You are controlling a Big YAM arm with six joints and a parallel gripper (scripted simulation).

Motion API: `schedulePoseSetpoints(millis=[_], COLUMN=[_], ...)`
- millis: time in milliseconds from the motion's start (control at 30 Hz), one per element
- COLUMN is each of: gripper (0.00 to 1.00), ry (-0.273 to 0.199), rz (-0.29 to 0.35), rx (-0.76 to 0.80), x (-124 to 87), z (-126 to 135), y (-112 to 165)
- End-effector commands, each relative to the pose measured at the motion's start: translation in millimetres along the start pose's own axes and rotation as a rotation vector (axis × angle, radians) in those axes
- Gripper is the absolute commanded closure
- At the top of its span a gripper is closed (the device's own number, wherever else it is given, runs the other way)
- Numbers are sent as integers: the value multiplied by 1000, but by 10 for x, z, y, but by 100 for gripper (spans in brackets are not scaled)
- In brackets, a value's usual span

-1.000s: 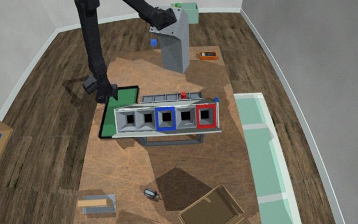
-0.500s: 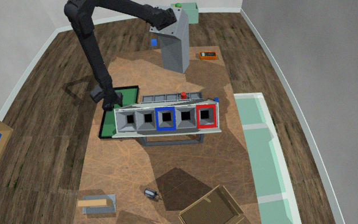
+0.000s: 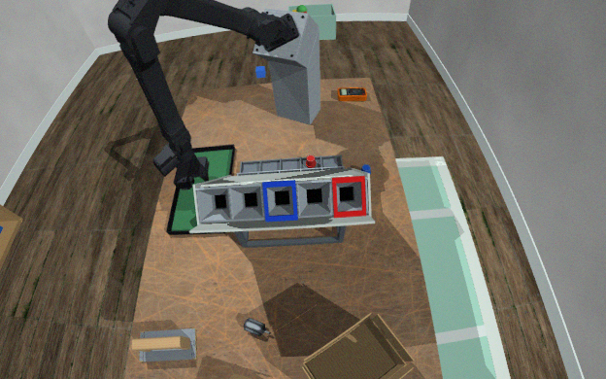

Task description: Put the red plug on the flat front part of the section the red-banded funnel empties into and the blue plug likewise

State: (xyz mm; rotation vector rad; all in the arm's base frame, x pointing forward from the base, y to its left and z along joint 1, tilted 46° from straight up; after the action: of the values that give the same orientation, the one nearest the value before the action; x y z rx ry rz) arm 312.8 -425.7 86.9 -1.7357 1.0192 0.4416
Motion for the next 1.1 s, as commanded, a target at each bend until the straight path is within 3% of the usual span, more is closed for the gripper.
schedulePoseSetpoints(millis=[0, 1067], gripper=[44, 44], ry=[8, 2], rz=[-9, -2], rx=[7, 10], x=[-4, -43], z=[-18, -42], y=[-45, -51])
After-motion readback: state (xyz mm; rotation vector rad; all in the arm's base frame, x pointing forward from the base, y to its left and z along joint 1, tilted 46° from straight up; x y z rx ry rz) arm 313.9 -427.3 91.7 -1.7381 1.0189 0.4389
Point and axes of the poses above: the point where the finger pads meet when closed, its own x axis out along the fingers, its own z axis across the jaws, y = z × x, the point moved 7 cm from there along -x, back along the fingers, and after that the axes turned 7 degrees about -x, right-handed, at the moved point
